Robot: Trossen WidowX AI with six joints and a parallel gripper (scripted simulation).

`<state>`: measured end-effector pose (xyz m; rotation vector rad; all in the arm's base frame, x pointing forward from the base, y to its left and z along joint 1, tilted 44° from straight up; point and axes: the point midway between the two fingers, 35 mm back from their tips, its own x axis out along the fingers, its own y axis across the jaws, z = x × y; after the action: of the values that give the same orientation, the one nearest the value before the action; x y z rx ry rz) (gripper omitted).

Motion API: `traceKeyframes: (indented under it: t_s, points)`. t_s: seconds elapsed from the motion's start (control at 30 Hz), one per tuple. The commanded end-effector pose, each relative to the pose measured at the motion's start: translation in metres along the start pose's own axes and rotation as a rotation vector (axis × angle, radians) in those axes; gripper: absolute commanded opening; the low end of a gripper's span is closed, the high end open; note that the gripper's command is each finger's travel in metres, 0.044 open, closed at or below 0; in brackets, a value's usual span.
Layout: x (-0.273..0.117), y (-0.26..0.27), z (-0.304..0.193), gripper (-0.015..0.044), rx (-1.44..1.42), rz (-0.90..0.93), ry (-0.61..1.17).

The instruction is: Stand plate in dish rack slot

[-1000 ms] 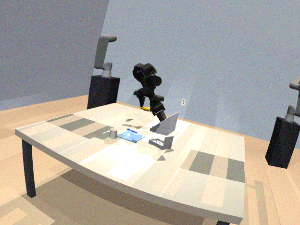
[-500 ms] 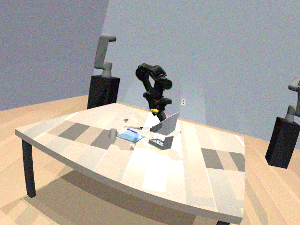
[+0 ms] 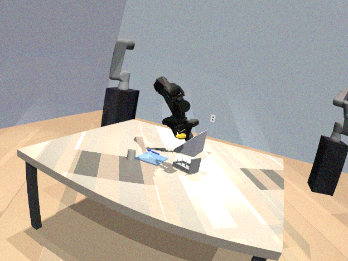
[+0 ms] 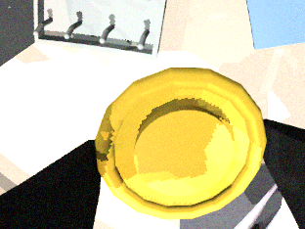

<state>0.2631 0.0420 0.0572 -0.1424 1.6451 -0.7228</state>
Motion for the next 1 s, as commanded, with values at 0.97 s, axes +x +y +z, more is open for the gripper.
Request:
traceKeyframes:
  t_s: [0.97]
  points:
    - [0.068,0.003,0.004,0.0,-0.586,0.596,0.014]
